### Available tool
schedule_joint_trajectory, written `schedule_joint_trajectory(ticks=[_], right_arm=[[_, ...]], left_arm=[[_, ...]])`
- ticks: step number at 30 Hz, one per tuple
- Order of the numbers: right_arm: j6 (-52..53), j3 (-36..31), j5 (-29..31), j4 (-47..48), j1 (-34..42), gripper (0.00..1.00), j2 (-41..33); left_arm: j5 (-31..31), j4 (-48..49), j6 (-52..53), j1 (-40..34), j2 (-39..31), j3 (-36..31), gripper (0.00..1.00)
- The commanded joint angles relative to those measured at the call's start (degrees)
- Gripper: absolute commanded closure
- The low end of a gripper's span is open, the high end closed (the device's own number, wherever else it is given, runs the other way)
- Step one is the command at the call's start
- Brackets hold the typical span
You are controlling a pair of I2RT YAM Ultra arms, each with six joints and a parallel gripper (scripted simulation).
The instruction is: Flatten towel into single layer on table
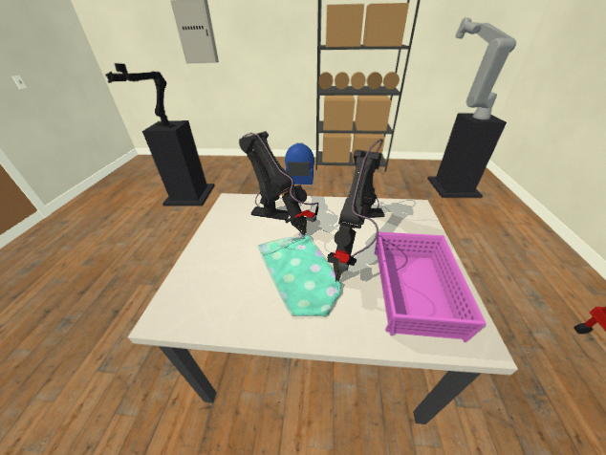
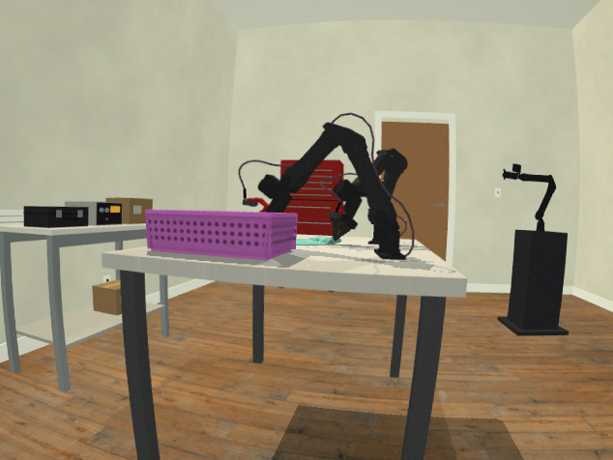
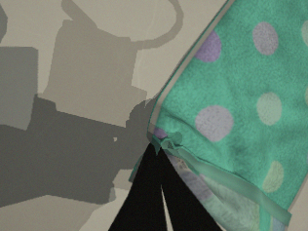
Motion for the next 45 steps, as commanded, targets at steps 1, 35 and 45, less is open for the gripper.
schedule_joint_trajectory(ticks=[1, 35, 45], right_arm=[[0.33, -1.48, -0.73, 4.86, 1.2, 1.0, 2.2], [0.35, 10.37, -0.35, -9.76, 3.87, 0.36, -4.25], [1.05, 15.32, 0.47, -20.28, -3.58, 0.36, -9.71]], left_arm=[[-0.01, 3.38, 0.27, 0.71, -1.73, -1.82, 1.0], [0.01, -7.12, 0.27, 1.25, -8.91, 2.86, 0.36], [0.06, -15.34, 0.31, -2.31, -3.91, 14.59, 0.36]])
